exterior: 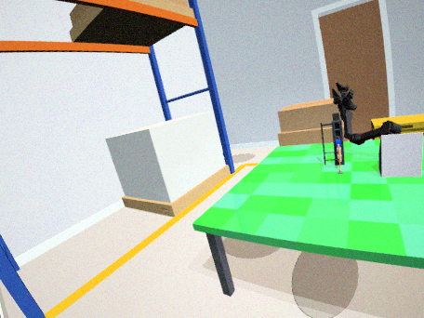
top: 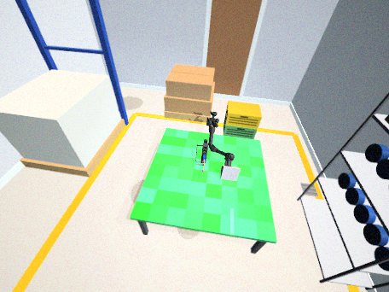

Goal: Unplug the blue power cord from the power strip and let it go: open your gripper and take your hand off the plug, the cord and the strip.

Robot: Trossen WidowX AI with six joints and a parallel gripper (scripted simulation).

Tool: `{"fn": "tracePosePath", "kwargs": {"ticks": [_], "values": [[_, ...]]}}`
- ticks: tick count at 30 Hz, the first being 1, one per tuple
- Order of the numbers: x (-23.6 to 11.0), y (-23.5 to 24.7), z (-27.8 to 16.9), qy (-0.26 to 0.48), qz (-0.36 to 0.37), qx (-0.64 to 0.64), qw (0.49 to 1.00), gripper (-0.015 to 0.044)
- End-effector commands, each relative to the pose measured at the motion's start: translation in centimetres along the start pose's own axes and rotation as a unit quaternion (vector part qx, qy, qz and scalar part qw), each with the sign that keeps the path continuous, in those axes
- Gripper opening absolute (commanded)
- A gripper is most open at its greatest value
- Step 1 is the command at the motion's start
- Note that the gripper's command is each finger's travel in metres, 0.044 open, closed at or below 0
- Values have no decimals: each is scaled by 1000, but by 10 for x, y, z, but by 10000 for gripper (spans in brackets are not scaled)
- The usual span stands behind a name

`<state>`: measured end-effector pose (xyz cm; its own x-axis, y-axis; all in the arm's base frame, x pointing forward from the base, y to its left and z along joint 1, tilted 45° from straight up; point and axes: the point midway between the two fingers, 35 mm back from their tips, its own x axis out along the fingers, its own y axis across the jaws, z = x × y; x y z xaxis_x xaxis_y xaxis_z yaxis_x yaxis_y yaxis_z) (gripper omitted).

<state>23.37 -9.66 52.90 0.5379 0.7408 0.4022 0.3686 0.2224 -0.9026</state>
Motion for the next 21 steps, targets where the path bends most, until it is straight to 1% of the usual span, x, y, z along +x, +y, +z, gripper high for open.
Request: {"fn": "tracePosePath", "kwargs": {"ticks": [1, 4, 9, 13, 16, 21], "values": [[0, -1, 1, -1, -1, 1, 1000, 374], [5, -16, 22, -17, -17, 9, 1000, 295], [13, -37, 76, -16, 12, -38, 999, 164], [20, -39, 117, -5, 49, -68, 996, 160], [27, -37, 138, 1, 72, -84, 994, 160], [58, -17, 198, 17, 147, -134, 980, 160]]}}
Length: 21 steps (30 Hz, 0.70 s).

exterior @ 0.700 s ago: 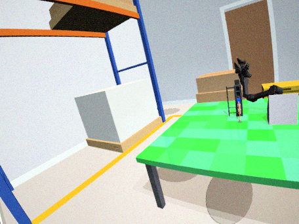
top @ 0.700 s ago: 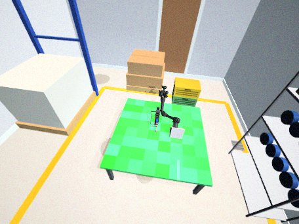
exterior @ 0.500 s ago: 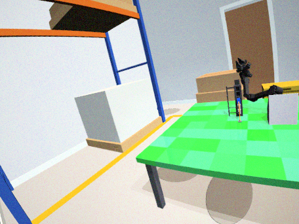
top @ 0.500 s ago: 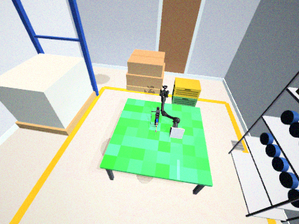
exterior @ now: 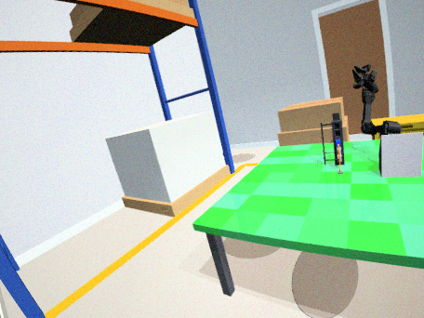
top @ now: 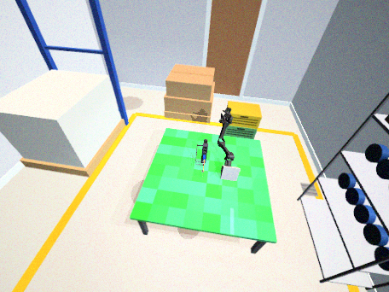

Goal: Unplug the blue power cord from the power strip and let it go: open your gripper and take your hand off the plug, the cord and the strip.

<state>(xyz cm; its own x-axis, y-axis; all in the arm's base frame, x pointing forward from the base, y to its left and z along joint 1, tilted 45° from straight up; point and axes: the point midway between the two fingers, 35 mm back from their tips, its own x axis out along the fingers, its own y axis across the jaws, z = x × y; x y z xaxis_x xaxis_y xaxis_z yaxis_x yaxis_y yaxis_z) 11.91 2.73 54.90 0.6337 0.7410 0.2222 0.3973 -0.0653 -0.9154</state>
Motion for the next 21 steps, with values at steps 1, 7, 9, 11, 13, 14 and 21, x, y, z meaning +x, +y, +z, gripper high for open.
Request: {"fn": "tracePosePath", "kwargs": {"ticks": [1, 7, 9, 11, 13, 14, 21], "values": [[29, 7, 49, 8, 63, -39, 997, 160], [79, 47, 98, 40, 173, -71, 982, 160], [92, 62, 107, 49, 205, -76, 975, 160], [107, 86, 116, 61, 249, -82, 963, 160], [123, 115, 124, 75, 299, -86, 947, 160], [130, 130, 126, 83, 324, -86, 938, 160], [150, 247, 116, 159, 497, -81, 849, 160]]}}
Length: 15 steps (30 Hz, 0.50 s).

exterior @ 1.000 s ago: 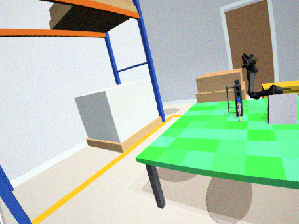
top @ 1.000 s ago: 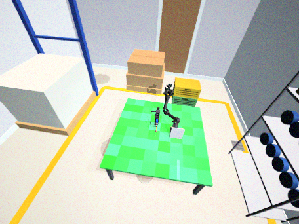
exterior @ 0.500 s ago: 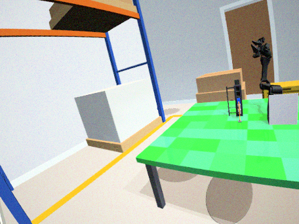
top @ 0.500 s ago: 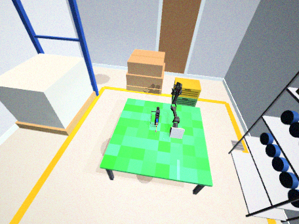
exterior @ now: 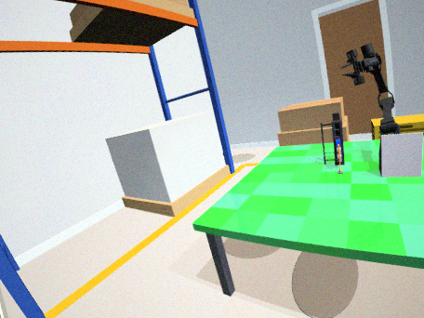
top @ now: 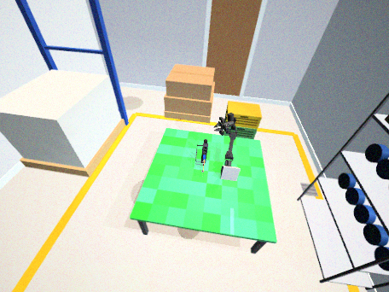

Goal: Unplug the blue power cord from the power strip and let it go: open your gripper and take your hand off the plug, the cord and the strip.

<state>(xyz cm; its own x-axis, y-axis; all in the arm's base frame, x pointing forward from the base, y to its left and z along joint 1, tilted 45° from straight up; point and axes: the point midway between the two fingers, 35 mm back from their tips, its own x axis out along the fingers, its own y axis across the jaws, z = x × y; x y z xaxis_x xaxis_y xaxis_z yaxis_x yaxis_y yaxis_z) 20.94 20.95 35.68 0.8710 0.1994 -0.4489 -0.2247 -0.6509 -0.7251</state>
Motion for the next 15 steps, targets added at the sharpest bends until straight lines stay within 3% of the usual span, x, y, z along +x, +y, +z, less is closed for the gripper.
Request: {"fn": "tracePosePath", "kwargs": {"ticks": [1, 8, 15], "values": [[50, 40, 1, 40, 107, 6, 993, 160], [99, 96, -1, 79, 233, 28, 969, 160], [143, 194, -3, 127, 414, 93, 897, 160]]}}
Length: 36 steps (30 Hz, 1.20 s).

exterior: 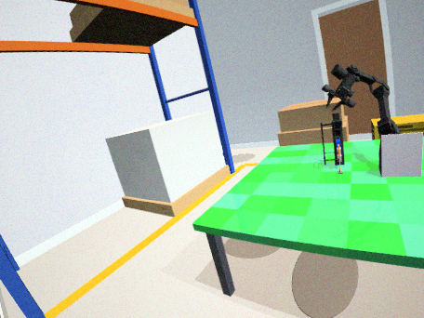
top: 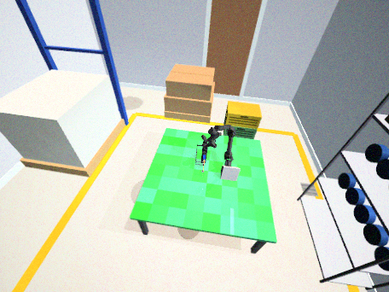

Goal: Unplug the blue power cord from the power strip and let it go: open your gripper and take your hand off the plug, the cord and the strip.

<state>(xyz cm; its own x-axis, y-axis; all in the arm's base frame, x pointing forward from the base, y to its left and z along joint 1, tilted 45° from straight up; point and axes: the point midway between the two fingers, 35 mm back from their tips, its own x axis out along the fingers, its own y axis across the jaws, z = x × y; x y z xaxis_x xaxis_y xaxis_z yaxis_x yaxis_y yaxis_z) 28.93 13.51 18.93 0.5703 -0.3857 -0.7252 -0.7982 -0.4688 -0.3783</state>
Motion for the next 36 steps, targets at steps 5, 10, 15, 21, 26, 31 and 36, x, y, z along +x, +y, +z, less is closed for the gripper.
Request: {"fn": "tracePosePath", "kwargs": {"ticks": [5, 10, 15, 21, 26, 31, 36], "values": [[97, 78, -9, 69, 236, 67, 967, 160], [128, 124, -17, 107, 347, 96, 927, 160], [129, 124, -17, 107, 347, 96, 927, 160], [127, 124, -23, 107, 347, 96, 927, 160], [125, 125, -31, 107, 347, 96, 927, 160], [123, 126, -39, 107, 347, 96, 927, 160], [120, 127, -47, 107, 347, 96, 927, 160]]}}
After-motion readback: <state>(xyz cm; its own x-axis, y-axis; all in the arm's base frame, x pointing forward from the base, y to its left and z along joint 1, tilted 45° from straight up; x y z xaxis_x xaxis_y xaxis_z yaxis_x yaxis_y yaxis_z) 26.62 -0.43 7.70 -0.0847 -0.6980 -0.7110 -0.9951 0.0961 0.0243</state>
